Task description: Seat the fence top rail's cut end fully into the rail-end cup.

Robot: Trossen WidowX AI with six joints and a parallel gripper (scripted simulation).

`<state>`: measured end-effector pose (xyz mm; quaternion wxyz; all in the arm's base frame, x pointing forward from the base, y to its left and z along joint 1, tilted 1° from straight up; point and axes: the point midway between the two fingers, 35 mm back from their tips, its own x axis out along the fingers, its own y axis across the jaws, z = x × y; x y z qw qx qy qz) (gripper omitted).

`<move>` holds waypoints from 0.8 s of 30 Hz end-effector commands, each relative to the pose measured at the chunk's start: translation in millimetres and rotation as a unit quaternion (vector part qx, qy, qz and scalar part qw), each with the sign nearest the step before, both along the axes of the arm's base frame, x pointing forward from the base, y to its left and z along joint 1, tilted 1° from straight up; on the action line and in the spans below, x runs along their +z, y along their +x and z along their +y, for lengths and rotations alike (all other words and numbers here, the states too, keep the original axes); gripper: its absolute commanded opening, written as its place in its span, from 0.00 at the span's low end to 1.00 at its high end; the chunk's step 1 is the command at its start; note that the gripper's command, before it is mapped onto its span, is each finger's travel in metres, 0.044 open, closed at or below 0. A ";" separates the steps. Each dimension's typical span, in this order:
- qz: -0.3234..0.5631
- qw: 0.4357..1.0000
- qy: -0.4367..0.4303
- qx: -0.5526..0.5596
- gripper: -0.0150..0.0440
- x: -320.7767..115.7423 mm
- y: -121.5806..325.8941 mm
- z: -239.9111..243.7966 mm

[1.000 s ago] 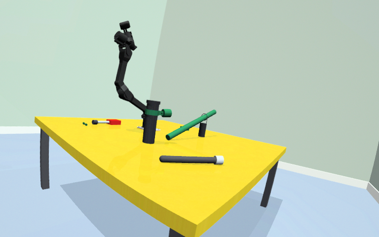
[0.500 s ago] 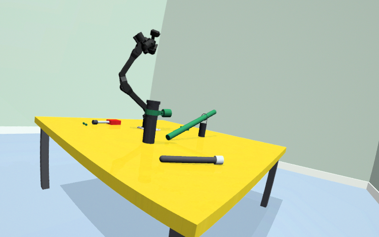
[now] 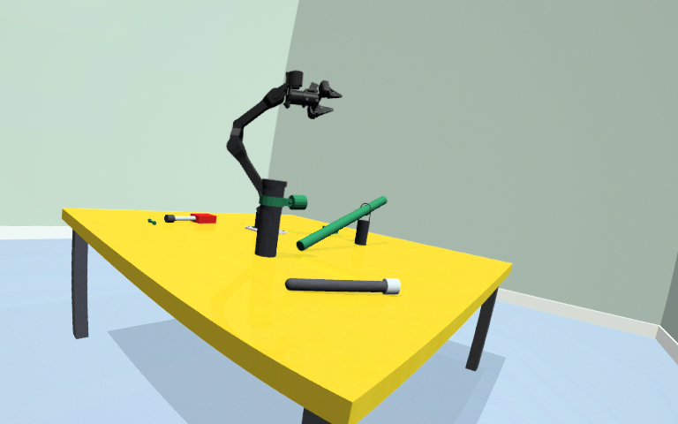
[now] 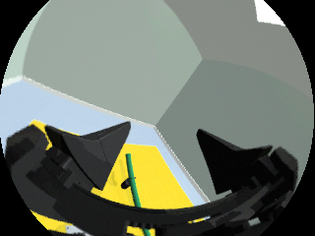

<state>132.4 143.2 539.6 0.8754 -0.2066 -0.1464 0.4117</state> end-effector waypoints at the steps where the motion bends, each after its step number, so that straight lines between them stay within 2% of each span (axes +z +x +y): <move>1: 0.119 0.988 -0.017 -0.099 1.00 -46.7 58.0 -10.6; 6: 0.249 0.943 -0.022 -0.219 1.00 -104.3 112.3 -43.2; 12: 0.391 0.847 -0.008 -0.361 1.00 -175.5 150.9 -102.5; 20: 0.540 0.661 0.029 -0.521 1.00 -262.3 151.7 -191.0; 24: 0.550 0.644 0.033 -0.532 1.00 -268.6 149.4 -197.8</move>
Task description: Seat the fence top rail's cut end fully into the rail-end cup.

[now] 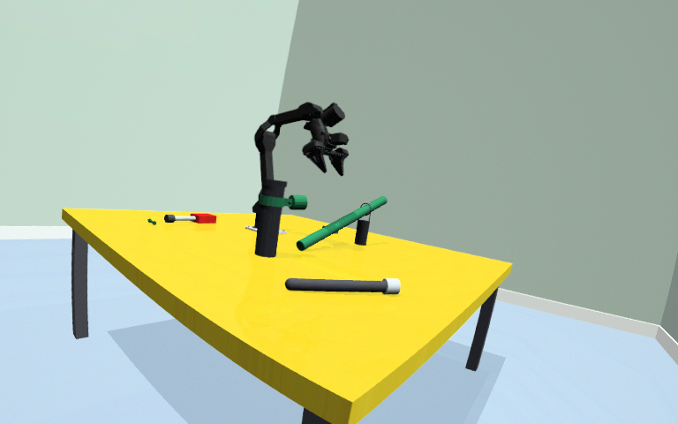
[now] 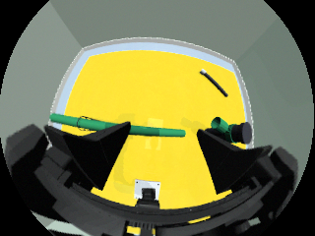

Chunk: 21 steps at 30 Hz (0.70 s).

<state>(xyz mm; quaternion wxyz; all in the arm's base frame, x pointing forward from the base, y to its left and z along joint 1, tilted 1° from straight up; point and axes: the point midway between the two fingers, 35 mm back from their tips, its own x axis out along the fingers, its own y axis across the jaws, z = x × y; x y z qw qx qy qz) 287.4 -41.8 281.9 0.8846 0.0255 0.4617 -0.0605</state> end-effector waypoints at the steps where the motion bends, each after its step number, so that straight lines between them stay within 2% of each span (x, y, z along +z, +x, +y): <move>1: 0.026 0.999 0.004 -0.036 1.00 -11.0 -5.6 -12.9; 10: 0.030 0.999 -0.018 -0.008 1.00 -11.7 -3.6 -19.9; 15: 0.051 0.985 -0.114 0.115 1.00 -15.5 3.0 -52.6; 21: 0.085 0.924 -0.239 0.285 1.00 -21.8 5.3 -101.9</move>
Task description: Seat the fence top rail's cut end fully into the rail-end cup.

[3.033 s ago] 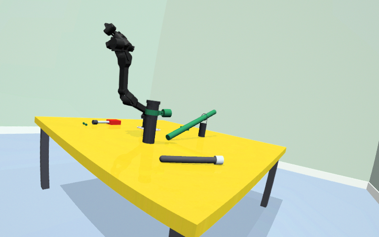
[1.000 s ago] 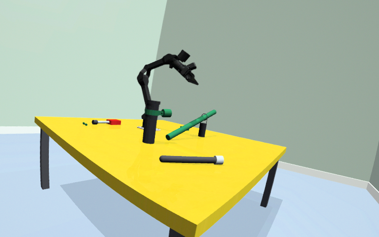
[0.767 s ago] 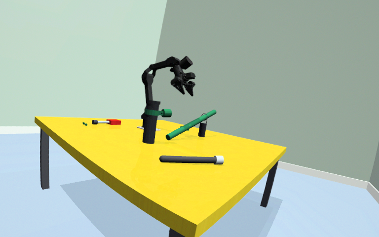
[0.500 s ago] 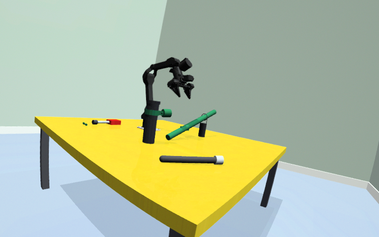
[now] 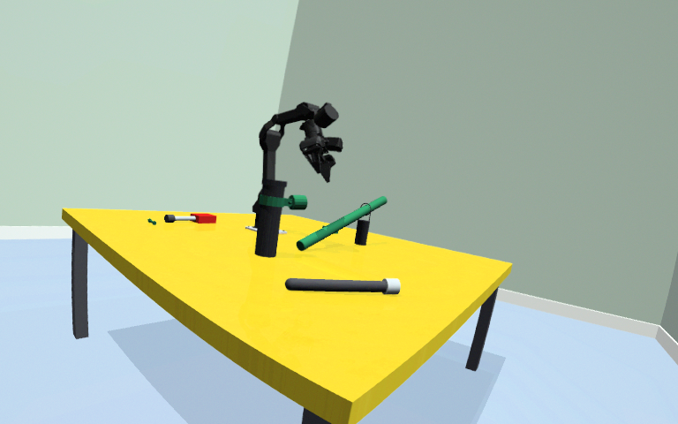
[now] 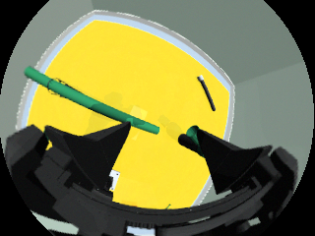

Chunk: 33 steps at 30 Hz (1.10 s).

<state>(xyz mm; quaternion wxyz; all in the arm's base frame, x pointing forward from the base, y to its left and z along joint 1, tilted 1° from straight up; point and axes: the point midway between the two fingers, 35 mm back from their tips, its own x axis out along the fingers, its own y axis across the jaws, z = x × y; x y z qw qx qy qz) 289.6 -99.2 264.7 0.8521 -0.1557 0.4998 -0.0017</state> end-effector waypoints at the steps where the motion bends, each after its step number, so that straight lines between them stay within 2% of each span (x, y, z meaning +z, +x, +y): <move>1: 0.043 0.973 -0.129 0.187 1.00 -5.7 2.5 -53.0; 5: 0.075 0.928 -0.208 0.301 1.00 -10.5 -2.1 -87.7; 10: 0.094 0.891 -0.251 0.366 1.00 -13.6 -6.8 -108.5; 27: 0.095 0.889 -0.253 0.369 1.00 -13.7 -7.1 -109.5; 33: 0.095 0.889 -0.253 0.368 1.00 -40.2 -5.9 -110.7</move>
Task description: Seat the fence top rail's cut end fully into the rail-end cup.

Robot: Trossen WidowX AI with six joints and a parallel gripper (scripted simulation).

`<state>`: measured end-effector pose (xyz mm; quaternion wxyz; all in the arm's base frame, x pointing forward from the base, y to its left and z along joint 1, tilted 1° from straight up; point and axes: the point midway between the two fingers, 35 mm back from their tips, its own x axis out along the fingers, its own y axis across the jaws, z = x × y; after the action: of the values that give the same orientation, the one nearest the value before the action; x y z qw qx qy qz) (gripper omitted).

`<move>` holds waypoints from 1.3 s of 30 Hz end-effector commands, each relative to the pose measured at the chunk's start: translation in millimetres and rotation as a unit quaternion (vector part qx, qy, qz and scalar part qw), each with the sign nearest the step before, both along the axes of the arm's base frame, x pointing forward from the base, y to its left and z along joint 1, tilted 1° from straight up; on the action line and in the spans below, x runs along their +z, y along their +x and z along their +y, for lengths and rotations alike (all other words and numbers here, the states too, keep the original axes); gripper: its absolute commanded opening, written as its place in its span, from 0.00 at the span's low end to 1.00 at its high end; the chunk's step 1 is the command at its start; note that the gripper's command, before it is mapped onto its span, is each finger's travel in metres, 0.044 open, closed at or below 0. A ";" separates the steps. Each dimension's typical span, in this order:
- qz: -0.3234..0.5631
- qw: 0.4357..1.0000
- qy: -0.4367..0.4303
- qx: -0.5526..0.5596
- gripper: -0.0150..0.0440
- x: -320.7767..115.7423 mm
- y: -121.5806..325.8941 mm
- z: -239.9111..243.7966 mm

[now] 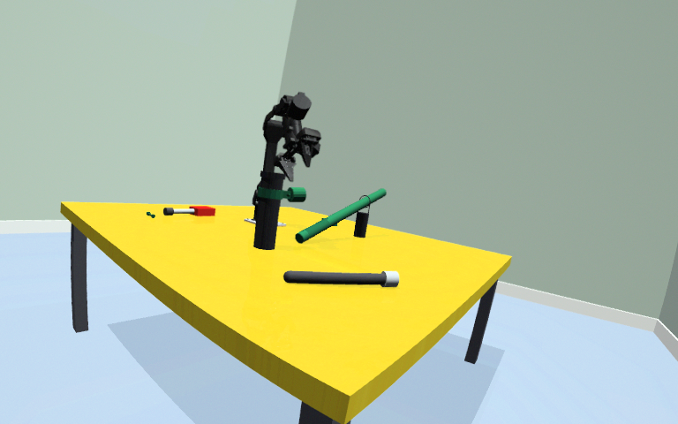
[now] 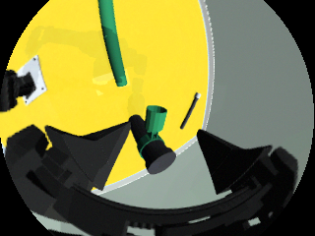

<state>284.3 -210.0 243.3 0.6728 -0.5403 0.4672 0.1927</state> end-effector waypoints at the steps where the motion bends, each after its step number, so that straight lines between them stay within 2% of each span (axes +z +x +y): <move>1: 0.006 1.000 0.004 0.004 1.00 -23.7 -0.6 0.1; 39: 0.005 1.000 0.004 0.004 1.00 -70.4 24.9 -12.9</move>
<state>307.6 -222.2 181.3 0.6715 -0.5429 0.4637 0.1983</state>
